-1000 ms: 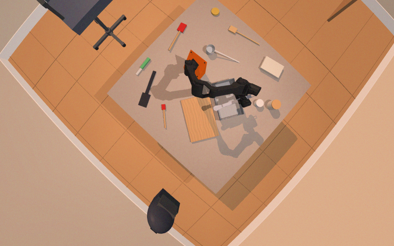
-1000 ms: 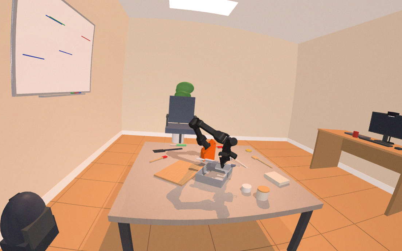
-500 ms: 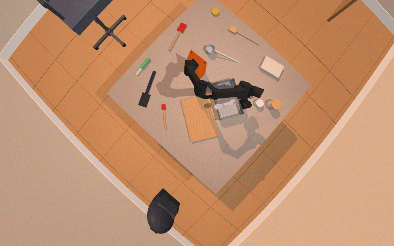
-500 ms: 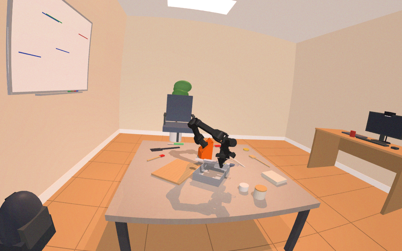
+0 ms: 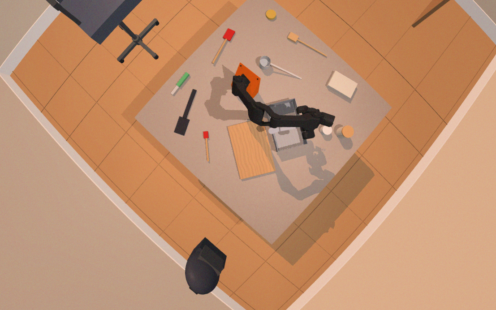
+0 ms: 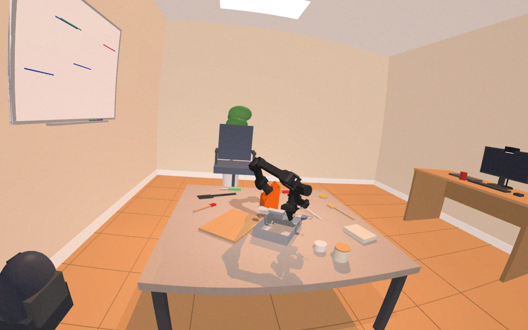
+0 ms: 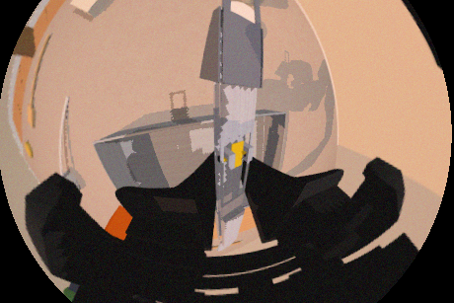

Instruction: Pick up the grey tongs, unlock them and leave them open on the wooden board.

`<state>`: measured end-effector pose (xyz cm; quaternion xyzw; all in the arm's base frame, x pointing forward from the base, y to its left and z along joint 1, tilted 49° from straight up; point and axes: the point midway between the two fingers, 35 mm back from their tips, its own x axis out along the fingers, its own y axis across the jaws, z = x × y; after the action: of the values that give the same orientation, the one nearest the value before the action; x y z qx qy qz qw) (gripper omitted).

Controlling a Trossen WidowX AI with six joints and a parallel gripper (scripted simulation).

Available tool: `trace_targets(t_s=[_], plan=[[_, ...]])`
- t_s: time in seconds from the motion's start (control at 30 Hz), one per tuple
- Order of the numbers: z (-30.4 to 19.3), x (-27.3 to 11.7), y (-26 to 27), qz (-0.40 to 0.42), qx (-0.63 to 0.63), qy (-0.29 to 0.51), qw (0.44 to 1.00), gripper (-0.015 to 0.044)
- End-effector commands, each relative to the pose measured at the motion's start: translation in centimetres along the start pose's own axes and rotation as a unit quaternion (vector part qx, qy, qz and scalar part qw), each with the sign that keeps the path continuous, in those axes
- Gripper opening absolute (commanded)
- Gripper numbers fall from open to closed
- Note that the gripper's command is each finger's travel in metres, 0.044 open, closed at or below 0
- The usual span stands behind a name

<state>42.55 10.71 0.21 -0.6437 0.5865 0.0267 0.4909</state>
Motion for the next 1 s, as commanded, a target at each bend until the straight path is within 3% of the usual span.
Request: trace_targets(t_s=[0.0, 0.23, 0.63, 0.97], plan=[[-0.2, -0.4, -0.1, 0.030, 0.024, 0.007, 0.999, -0.0150], [-0.9, -0.7, 0.2, 0.072, 0.050, 0.028, 0.996, -0.0150], [-1.2, -0.6, 0.1, 0.071, 0.051, 0.032, 0.996, -0.0150], [-6.1, -2.7, -3.6, 0.068, 0.181, 0.040, 0.980, -0.0150]])
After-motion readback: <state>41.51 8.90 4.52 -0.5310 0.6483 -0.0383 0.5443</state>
